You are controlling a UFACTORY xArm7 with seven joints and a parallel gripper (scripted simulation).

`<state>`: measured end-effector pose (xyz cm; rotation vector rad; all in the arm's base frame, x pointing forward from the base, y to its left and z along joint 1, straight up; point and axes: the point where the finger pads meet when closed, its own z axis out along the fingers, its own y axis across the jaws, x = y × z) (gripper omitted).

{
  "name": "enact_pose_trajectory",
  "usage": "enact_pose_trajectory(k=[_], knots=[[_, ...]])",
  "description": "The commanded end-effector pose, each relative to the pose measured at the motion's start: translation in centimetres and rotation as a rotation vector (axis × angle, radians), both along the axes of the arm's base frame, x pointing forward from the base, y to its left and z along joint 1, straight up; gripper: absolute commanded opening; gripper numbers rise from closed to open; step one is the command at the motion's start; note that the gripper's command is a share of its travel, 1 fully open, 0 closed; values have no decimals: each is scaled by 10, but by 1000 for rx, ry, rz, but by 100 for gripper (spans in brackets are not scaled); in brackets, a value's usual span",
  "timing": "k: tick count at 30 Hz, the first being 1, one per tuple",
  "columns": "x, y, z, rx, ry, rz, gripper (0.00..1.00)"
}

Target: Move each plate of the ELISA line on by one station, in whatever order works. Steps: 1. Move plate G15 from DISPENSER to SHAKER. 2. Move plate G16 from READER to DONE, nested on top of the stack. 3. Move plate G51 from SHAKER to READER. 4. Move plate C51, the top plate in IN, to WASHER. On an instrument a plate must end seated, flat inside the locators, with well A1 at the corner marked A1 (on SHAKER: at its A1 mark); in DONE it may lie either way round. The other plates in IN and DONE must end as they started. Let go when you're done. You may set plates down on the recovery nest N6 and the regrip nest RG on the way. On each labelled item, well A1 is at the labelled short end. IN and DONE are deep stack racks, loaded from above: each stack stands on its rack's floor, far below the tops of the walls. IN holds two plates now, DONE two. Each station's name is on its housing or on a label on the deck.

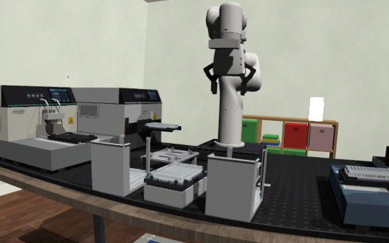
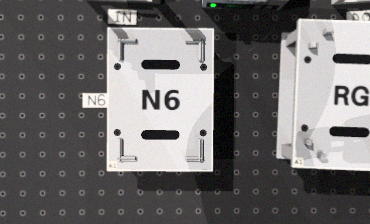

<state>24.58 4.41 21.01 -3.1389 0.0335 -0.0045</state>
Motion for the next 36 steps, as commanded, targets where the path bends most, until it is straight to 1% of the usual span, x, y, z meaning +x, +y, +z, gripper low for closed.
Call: enact_pose_trajectory(k=[1,14,16,24,36], knots=[[10,-7,-5,1,-4,1,100],[37,-34,-26,1,-4,1,100],[37,-34,-26,1,-4,1,100],[54,-51,-39,1,-5,1,100],[55,-52,-40,1,-5,1,100]])
